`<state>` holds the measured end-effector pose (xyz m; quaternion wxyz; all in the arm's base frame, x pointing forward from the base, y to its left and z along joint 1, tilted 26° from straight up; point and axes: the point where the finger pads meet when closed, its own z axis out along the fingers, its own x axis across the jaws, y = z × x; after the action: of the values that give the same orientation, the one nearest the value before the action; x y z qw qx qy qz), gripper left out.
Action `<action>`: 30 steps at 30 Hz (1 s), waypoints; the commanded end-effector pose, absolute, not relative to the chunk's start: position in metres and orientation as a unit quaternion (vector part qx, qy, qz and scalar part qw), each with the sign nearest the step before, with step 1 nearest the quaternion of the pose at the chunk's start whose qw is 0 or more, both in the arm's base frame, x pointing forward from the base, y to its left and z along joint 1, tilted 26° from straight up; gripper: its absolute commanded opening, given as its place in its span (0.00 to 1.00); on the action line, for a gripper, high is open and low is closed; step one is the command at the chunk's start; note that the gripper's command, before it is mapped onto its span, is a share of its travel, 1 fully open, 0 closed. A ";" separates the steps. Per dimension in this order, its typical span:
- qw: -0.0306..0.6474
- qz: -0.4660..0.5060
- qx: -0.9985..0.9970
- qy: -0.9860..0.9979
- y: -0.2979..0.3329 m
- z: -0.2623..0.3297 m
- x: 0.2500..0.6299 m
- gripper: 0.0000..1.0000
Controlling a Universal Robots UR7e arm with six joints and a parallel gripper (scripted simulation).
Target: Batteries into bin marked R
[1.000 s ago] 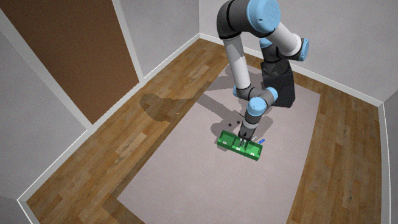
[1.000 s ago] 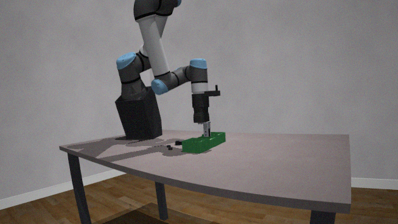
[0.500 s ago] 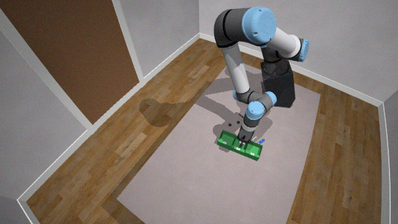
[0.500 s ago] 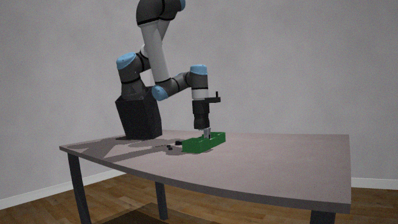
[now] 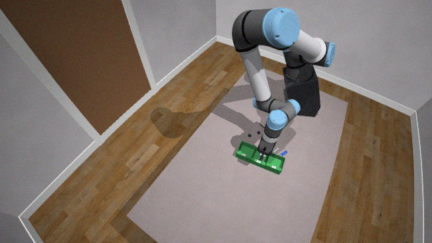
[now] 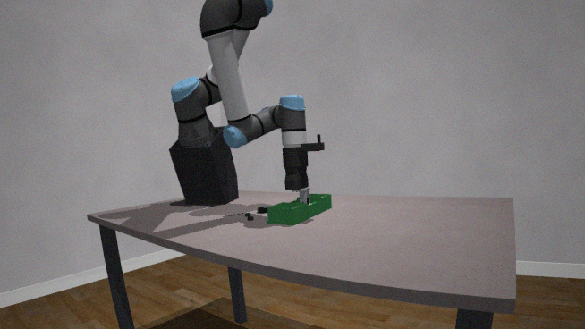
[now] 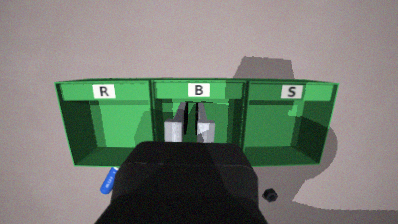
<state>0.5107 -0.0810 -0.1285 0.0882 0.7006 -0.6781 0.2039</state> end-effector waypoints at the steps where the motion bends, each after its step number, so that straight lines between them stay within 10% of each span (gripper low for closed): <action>1: 0.088 0.204 0.701 -0.678 -0.081 -0.128 0.511 0.31; 30: 0.088 0.205 0.701 -0.678 -0.079 -0.124 0.510 0.31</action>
<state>0.5103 -0.0803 -0.1270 0.0882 0.7006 -0.6781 0.2038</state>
